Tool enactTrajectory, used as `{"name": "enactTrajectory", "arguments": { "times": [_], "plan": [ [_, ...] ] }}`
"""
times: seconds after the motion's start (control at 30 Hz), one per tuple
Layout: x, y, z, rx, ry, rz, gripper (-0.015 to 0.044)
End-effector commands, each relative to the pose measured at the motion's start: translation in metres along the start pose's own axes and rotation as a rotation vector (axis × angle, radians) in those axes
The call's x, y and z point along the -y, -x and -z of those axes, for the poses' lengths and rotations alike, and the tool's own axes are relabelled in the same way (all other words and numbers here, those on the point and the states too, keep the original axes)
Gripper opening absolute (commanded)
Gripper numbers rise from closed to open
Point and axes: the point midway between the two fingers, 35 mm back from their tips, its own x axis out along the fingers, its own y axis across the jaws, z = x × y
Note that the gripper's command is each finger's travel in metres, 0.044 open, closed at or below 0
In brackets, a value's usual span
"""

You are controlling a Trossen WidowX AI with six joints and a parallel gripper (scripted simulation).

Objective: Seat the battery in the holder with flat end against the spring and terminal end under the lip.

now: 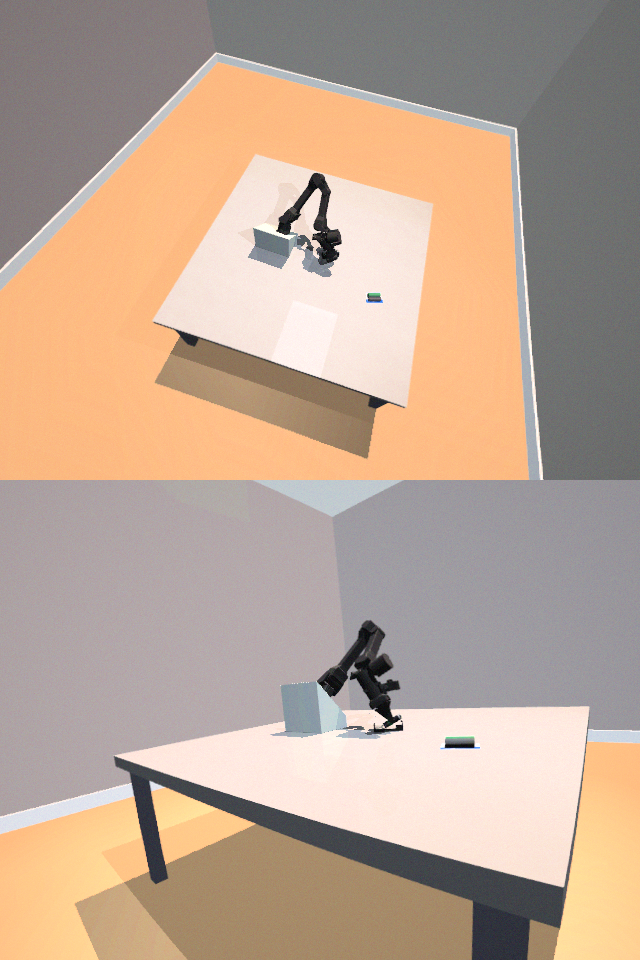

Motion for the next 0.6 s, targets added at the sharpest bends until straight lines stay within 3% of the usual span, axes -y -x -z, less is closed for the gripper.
{"name": "enactTrajectory", "arguments": {
  "times": [0.0, 0.57],
  "plan": [
    [-0.0024, 0.0002, 0.0018, 0.017, -0.009, -0.004, 0.0065],
    [-0.0053, 0.0024, 0.0113, 0.043, -0.011, 0.012, 0.0065]
  ]
}}
